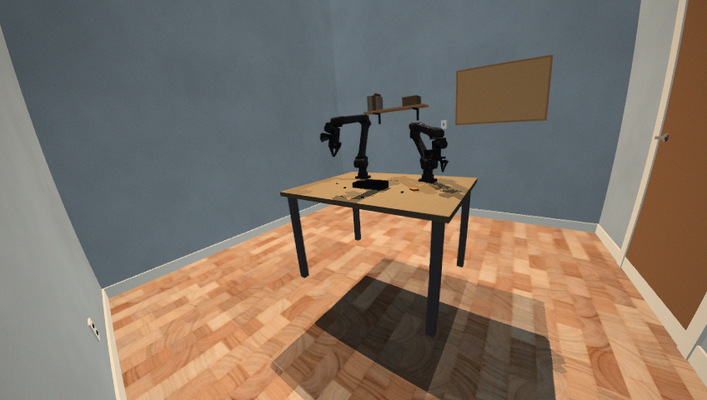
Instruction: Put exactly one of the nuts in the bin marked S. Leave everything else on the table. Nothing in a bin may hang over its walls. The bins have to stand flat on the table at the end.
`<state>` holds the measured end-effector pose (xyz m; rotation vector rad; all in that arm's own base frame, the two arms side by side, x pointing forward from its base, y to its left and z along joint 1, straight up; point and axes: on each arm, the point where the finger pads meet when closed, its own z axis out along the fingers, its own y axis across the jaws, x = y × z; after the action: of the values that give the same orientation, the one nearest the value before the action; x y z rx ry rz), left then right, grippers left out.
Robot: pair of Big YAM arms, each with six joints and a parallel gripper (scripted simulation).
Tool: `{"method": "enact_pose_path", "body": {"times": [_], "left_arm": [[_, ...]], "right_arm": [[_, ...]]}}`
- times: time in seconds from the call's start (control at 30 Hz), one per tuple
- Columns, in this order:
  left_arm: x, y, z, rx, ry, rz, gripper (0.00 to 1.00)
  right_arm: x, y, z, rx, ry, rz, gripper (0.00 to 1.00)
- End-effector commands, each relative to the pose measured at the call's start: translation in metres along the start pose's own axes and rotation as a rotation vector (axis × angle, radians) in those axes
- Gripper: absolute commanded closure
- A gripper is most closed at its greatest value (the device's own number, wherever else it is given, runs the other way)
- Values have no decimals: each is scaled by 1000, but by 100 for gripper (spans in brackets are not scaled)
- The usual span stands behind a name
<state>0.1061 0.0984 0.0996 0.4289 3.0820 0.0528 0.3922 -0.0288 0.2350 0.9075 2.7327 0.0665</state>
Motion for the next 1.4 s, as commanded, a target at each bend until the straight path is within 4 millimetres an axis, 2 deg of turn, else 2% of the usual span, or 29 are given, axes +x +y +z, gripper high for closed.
{"method": "enact_pose_path", "body": {"times": [0.0, 0.07, 0.13, 0.2, 0.23, 0.3, 0.37, 0.5, 0.53, 0.6, 0.7, 0.77, 0.8, 0.87, 0.93, 1.07, 1.13, 1.17, 1.23, 1.37], "left_arm": [[1, 3, -2, -5, -3, -13, 0], [1, 3, -2, -5, -3, -13, 0], [1, 3, -2, -5, -3, -13, 0], [1, 3, -2, -5, -3, -13, 0], [1, 3, -2, -5, -3, -13, 0], [1, 3, -2, -5, -3, -13, 0], [1, 3, -2, -5, -3, -13, 0], [1, 3, -2, -5, -3, -13, 0], [1, 3, -2, -5, -3, -13, 0], [1, 3, -2, -5, -3, -13, 0], [1, 3, -2, -5, -3, -13, 0], [1, 3, -2, -5, -3, -13, 0], [1, 3, -2, -5, -3, -13, 0], [1, 3, -2, -5, -3, -13, 0], [1, 3, -2, -5, -3, -13, 0], [1, 3, -2, -5, -3, -13, 0], [1, 3, -2, -5, -3, -13, 0], [1, 3, -2, -5, -3, -13, 0], [1, 3, -2, -5, -3, -13, 0], [1, 3, -2, -5, -3, -13, 0]], "right_arm": [[-5, 36, -18, -23, -20, -14, 91], [4, 52, -16, -25, 30, -114, 91], [12, 66, -15, -21, 28, -92, 91], [22, 81, -14, -20, 76, -192, 91], [26, 88, -14, -18, 75, -170, 91], [26, 88, -14, -18, 75, -170, 91], [37, 102, -12, -11, 120, -271, 91], [57, 129, -12, -7, 118, -249, 91], [58, 130, -12, -7, 118, -249, 91], [71, 143, -11, 0, 162, -350, 91], [85, 158, -11, 4, 160, -328, 91], [99, 170, -10, 15, 202, -430, 91], [106, 175, -11, 17, 201, -408, 91], [106, 175, -11, 17, 201, -408, 91], [120, 186, -10, 33, 238, -511, 91], [147, 207, -11, 35, 238, -489, 91], [149, 208, -13, 33, 236, -488, 91], [149, 204, -24, 14, 221, -487, 91], [142, 194, -19, 29, 227, -466, 91], [148, 186, 0, 68, 258, -469, 91]]}}
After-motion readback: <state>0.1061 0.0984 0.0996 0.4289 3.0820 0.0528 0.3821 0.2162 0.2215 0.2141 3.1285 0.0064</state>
